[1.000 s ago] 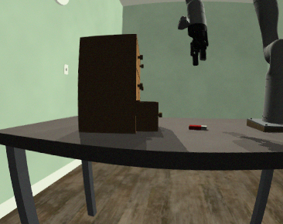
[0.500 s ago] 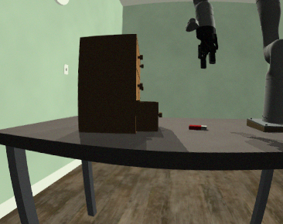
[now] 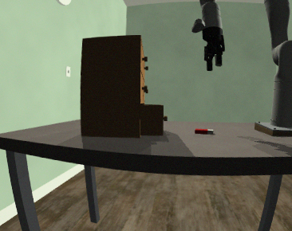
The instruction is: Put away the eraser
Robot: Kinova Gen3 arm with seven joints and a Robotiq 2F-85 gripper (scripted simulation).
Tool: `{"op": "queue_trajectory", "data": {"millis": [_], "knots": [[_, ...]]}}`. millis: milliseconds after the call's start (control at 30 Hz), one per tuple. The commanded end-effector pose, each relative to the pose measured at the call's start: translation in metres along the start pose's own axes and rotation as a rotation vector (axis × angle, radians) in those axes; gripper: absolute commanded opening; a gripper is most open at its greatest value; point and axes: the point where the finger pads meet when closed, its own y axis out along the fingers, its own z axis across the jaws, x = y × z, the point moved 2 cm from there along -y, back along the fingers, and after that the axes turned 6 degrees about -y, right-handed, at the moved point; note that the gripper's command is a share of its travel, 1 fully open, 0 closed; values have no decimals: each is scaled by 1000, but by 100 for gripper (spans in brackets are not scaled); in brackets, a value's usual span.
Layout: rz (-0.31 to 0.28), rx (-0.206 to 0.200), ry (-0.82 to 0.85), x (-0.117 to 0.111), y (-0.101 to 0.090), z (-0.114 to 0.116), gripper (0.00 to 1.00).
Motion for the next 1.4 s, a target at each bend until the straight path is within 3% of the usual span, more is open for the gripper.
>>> {"op": "queue_trajectory", "data": {"millis": [0,633,1367], "knots": [[4,1,0,0,0,0,100],[51,6,0,-5,8,1,100],[176,19,0,-19,29,2,100]]}}
